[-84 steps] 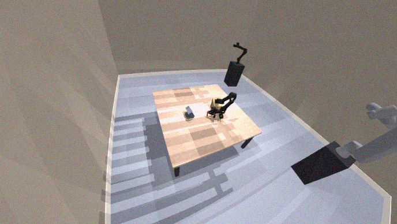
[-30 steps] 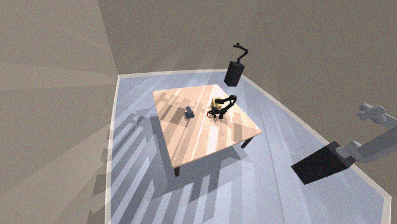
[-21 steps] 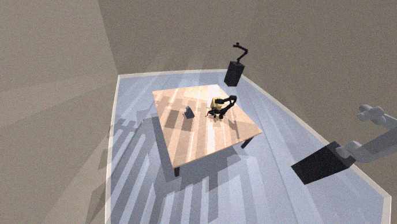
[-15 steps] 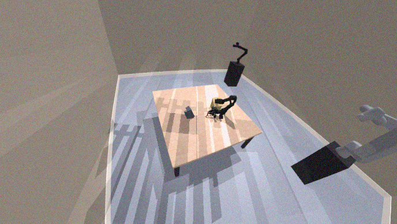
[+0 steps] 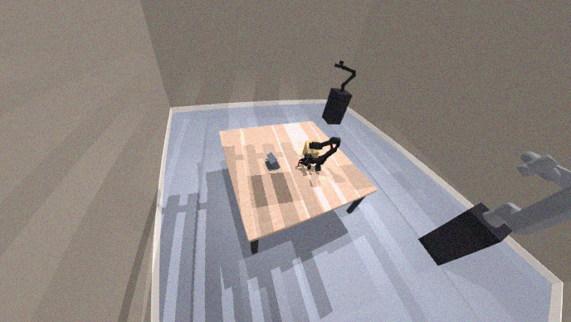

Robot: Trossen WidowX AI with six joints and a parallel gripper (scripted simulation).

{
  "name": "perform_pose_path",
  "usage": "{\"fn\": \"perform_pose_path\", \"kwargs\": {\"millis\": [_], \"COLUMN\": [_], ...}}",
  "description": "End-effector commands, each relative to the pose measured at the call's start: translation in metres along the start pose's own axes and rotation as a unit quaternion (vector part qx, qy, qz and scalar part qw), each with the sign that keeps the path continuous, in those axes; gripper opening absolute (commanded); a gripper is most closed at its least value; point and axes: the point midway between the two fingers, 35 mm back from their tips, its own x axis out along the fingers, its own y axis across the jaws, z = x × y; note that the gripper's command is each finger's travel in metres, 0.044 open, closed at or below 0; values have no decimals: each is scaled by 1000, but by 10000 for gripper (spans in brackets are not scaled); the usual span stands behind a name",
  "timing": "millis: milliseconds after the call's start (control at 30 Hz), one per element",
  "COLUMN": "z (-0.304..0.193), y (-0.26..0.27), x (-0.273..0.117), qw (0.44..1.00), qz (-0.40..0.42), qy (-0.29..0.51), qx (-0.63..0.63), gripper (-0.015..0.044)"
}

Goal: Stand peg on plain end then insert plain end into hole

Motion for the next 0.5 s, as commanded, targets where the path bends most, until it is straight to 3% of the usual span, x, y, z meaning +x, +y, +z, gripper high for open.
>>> {"fn": "perform_pose_path", "kwargs": {"millis": [0,367,467], "z": [0,0,0], "y": [0,0,0], "x": [0,0,0], "qw": [1000,1000,1000], "qz": [0,0,0], "qy": [0,0,0], "qx": [0,0,0], "gripper": [130,130,209]}}
